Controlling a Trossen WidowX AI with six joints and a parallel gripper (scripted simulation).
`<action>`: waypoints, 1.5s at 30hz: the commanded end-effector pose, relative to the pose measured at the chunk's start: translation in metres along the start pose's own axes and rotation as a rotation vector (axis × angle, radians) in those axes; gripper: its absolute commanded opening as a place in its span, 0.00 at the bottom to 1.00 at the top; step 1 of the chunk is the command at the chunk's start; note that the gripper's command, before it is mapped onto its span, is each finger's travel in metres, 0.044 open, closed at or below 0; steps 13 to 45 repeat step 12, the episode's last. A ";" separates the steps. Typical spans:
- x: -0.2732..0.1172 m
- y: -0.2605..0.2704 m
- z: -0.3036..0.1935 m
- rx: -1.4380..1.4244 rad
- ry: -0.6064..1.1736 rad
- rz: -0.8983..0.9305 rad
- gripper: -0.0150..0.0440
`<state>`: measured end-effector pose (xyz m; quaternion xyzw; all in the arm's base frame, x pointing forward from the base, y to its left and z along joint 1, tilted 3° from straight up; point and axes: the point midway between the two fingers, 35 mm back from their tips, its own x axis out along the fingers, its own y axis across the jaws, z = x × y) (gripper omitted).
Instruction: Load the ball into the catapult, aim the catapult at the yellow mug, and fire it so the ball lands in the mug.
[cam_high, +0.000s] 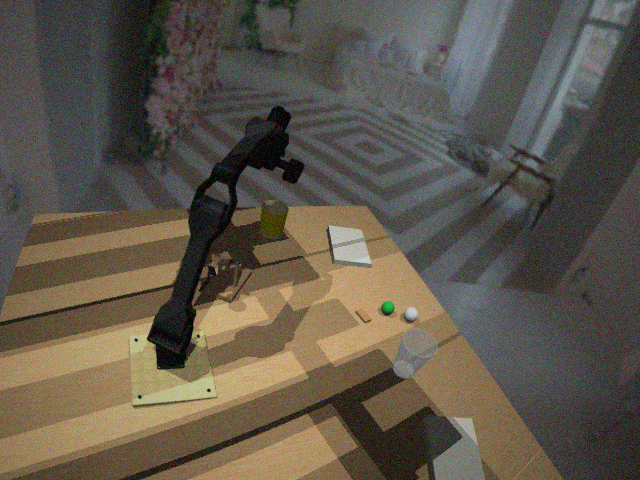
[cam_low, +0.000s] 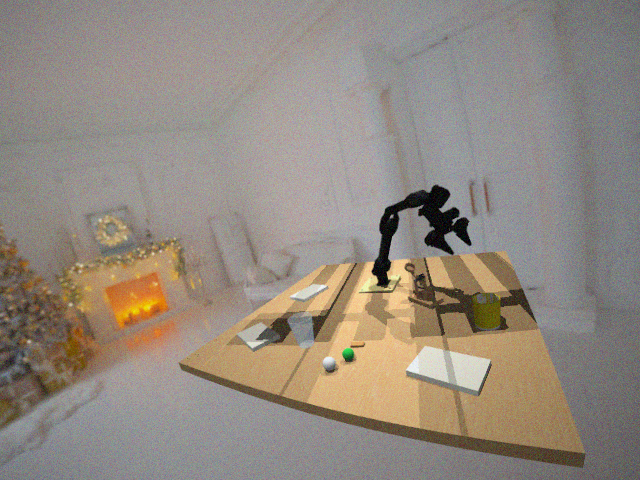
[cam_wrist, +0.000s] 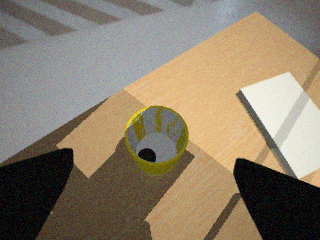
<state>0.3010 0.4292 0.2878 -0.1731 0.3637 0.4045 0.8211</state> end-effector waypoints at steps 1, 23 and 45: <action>0.000 0.000 0.000 0.000 0.000 0.000 1.00; 0.000 0.000 0.000 0.000 0.000 0.000 1.00; 0.000 0.000 0.000 0.000 0.000 0.000 1.00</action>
